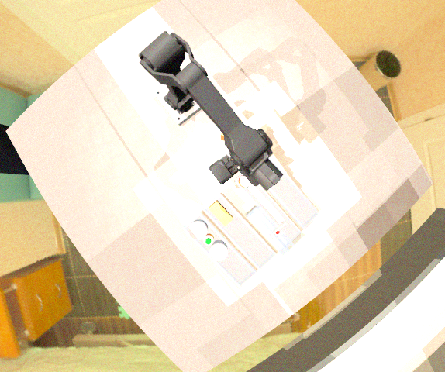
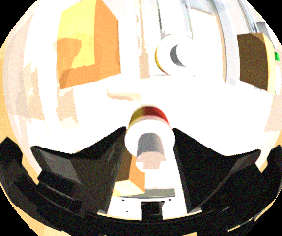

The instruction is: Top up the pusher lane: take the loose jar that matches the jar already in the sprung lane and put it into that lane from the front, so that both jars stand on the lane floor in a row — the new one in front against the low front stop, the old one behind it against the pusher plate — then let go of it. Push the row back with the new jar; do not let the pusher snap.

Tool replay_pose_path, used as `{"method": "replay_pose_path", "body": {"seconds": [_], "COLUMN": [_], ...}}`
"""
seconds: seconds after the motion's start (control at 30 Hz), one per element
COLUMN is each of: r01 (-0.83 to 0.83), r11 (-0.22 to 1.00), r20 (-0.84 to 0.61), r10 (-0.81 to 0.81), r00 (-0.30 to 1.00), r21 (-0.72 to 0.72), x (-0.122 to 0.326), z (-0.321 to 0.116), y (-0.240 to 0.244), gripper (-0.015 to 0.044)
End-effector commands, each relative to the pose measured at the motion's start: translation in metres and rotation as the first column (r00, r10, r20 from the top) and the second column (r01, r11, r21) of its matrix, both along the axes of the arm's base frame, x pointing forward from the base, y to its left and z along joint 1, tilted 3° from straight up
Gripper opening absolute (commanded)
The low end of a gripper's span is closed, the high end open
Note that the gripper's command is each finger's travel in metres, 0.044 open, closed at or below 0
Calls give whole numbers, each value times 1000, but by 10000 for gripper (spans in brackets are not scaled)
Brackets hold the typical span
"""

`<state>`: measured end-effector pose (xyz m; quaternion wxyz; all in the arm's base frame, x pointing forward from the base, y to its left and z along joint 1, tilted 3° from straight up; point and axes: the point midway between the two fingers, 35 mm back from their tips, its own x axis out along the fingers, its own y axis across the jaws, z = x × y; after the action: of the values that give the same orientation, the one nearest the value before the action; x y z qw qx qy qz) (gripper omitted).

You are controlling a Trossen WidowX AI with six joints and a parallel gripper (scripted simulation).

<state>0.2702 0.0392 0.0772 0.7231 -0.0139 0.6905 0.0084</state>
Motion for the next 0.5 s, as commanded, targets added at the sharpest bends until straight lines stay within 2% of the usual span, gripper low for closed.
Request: {"method": "replay_pose_path", "body": {"seconds": [0.0,0.27,0.47], "r01": [-5,-9,-16], "r11": [1000,1000,1000], "r20": [24,30,31], "r10": [5,9,17], "r00": [1000,1000,999], "r21": [-2,-20,-22], "x": [2,-7,-5], "z": [24,68,67], "y": [1,0,-2], "gripper": [0,0,0]}}
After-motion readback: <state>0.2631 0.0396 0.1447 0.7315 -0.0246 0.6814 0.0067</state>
